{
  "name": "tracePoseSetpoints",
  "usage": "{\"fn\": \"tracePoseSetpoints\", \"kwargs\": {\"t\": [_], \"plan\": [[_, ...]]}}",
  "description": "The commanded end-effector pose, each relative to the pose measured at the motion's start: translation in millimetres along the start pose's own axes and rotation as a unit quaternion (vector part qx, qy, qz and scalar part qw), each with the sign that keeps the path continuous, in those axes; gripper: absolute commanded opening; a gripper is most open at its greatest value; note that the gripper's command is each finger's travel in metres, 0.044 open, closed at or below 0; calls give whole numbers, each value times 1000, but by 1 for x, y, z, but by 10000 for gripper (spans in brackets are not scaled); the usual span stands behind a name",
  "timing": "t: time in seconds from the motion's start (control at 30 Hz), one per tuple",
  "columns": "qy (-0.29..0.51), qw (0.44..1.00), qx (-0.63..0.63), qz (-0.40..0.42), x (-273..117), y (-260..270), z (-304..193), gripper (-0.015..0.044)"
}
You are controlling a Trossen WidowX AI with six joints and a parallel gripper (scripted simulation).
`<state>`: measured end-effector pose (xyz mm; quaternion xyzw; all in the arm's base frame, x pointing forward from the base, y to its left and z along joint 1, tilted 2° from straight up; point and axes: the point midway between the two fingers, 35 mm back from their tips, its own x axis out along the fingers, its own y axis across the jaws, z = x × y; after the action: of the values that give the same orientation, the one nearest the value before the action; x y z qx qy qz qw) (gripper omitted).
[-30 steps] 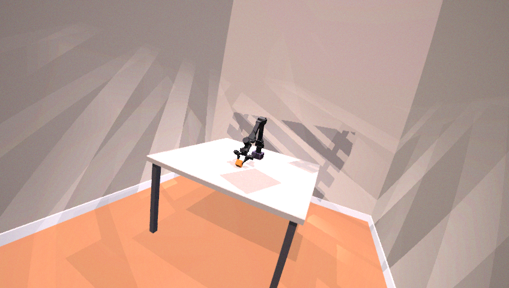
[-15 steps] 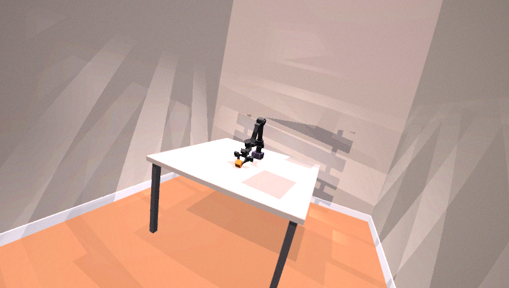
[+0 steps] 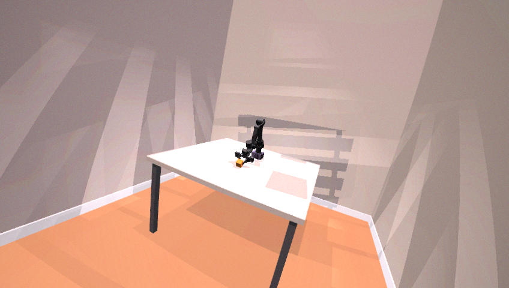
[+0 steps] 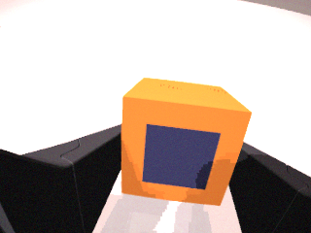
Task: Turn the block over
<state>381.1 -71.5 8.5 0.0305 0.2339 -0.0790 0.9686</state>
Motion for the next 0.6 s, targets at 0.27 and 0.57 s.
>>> {"fn": "tracePoseSetpoints", "kwargs": {"t": [0.27,0.57], "plan": [[-11,1000,2,1,-1,0,3,0],[-11,1000,2,1,-1,0,3,184]]}}
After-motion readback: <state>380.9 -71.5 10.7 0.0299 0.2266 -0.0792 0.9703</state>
